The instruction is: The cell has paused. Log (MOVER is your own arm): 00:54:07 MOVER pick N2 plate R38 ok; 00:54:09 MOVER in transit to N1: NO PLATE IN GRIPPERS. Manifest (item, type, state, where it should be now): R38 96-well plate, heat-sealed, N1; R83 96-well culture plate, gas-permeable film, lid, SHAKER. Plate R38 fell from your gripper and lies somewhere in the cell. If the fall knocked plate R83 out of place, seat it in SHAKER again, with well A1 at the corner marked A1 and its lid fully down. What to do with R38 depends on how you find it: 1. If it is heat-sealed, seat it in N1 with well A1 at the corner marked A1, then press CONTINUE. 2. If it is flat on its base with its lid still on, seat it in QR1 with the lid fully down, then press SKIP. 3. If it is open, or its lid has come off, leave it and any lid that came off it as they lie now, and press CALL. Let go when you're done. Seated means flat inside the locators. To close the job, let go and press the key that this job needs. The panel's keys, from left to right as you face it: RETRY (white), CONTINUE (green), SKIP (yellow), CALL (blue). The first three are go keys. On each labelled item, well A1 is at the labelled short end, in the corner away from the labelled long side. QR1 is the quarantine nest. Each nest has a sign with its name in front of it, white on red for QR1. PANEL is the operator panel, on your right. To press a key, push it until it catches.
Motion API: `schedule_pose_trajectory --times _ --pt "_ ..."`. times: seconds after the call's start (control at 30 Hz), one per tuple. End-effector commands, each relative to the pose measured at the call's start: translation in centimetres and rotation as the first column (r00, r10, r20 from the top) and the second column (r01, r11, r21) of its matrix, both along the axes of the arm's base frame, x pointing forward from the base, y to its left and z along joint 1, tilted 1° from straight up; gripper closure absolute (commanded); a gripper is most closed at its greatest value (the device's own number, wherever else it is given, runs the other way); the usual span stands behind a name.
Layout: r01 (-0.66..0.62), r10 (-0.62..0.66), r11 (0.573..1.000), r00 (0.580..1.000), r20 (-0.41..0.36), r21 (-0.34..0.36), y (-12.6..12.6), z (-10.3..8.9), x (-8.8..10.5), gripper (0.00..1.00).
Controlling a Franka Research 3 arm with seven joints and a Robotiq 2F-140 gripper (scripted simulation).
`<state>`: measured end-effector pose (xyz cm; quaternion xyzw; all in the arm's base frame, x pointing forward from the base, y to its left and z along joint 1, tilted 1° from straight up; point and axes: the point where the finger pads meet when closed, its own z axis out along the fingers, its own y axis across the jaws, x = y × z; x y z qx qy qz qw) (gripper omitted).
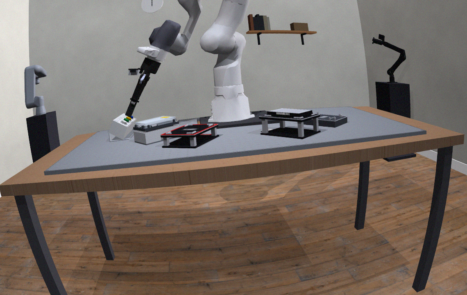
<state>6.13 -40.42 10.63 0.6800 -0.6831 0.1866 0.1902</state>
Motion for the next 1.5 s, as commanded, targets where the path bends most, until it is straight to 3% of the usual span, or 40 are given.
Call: schedule_pose_trajectory --times 0.0,1.47 --pt "-0.002 0.002 1.000 1.000 -0.002 0.002 0.08 -0.14 -0.04 0.90" --pt "-0.002 0.002 1.000 1.000 -0.002 0.002 -0.42 -0.99 -0.04 0.90"
